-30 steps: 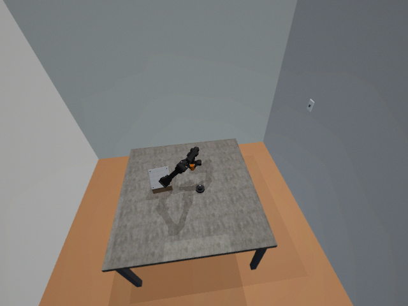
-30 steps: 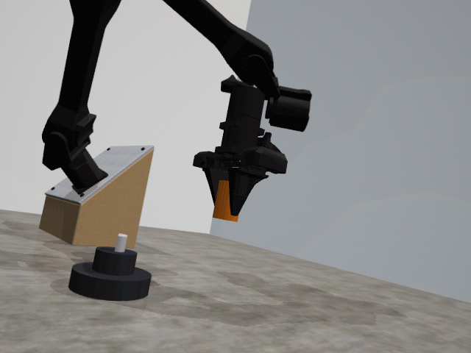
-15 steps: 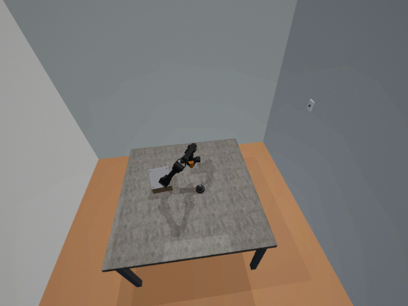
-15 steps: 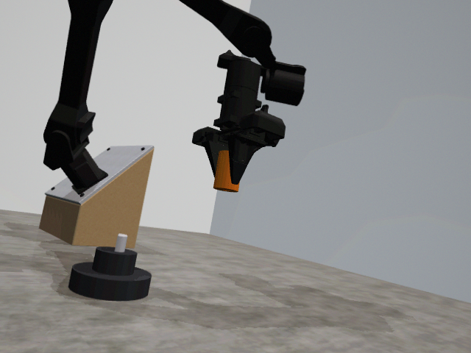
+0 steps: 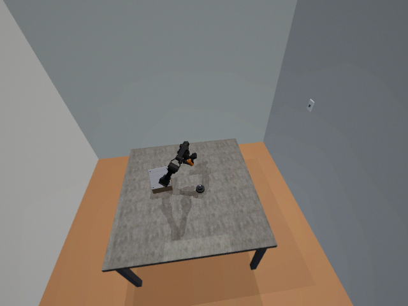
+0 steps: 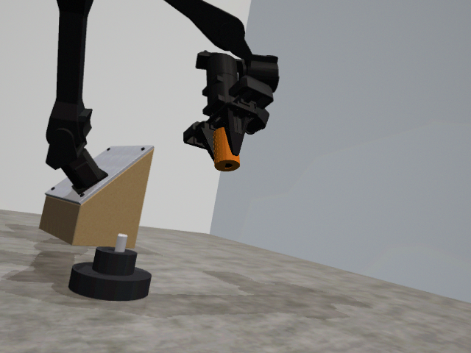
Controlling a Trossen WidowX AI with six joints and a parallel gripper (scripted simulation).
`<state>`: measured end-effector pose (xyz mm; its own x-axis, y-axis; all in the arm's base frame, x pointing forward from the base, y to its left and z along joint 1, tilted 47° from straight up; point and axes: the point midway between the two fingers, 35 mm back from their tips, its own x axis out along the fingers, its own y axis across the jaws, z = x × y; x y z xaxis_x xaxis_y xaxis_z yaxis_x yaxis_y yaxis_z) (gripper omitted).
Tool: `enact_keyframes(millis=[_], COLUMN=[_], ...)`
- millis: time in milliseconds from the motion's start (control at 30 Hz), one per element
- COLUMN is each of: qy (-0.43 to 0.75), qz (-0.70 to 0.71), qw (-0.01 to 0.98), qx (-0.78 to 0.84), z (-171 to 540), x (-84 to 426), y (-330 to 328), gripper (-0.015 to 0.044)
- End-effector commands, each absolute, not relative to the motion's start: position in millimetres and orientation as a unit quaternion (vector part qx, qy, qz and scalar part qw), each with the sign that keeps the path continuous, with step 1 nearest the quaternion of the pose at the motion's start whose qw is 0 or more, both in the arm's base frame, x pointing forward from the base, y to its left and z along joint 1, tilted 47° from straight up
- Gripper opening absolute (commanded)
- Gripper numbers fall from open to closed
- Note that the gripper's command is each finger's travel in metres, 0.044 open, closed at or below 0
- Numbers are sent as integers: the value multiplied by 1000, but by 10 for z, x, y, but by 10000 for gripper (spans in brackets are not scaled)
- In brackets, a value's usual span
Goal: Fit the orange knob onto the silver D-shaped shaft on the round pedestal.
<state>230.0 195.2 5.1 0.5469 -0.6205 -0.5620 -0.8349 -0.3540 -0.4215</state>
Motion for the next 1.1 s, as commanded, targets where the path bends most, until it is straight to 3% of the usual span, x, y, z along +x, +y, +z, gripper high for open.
enact_keyframes(millis=[0,700,1067], qy=[416,219,192], qz=[140,58,47], qw=[357,379,380], qx=[-825,-897,-904], z=[130,495,498], x=[2271,2095,2083], y=[2004,2205,2205], gripper=[0,0,0])
